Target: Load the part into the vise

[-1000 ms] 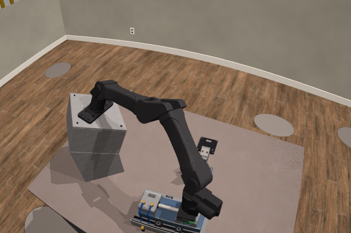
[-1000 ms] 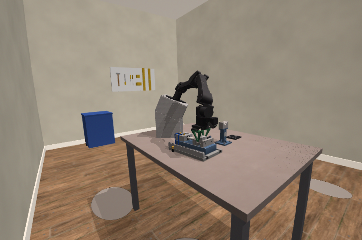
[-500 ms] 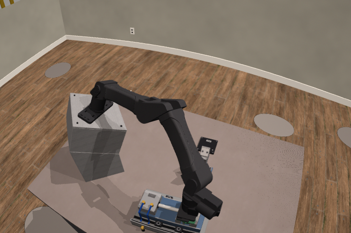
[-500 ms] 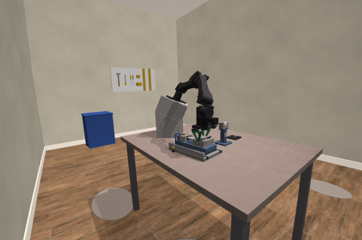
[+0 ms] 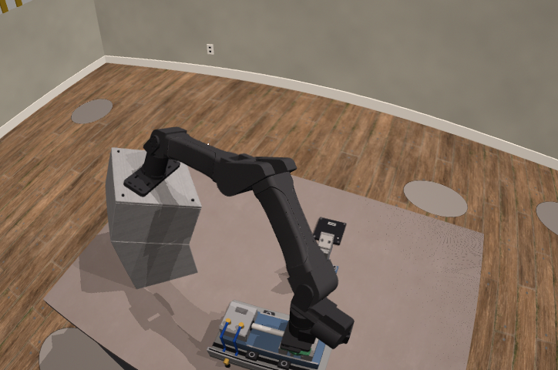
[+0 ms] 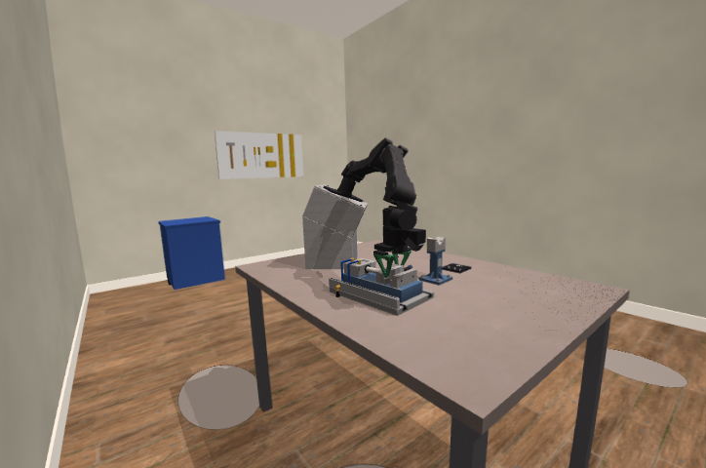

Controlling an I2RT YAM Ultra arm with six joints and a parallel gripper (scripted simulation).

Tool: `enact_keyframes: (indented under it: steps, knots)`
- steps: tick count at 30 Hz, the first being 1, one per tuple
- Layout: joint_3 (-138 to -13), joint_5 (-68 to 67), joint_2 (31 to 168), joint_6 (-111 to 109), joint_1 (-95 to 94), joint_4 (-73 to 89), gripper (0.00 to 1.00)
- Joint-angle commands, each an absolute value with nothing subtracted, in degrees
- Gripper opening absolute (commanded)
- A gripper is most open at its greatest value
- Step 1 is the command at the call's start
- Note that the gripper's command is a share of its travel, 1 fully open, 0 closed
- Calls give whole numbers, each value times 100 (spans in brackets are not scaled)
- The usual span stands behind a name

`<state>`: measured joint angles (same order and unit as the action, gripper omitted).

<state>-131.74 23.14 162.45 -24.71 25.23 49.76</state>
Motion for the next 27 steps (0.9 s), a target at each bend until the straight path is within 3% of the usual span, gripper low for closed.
enact_keyframes:
  steps: [1, 27]
  knots:
    - [-13278, 2316, 16018, -2445, 2577, 4855, 0]
    - [-13190, 2315, 16032, -2435, 2567, 4863, 0]
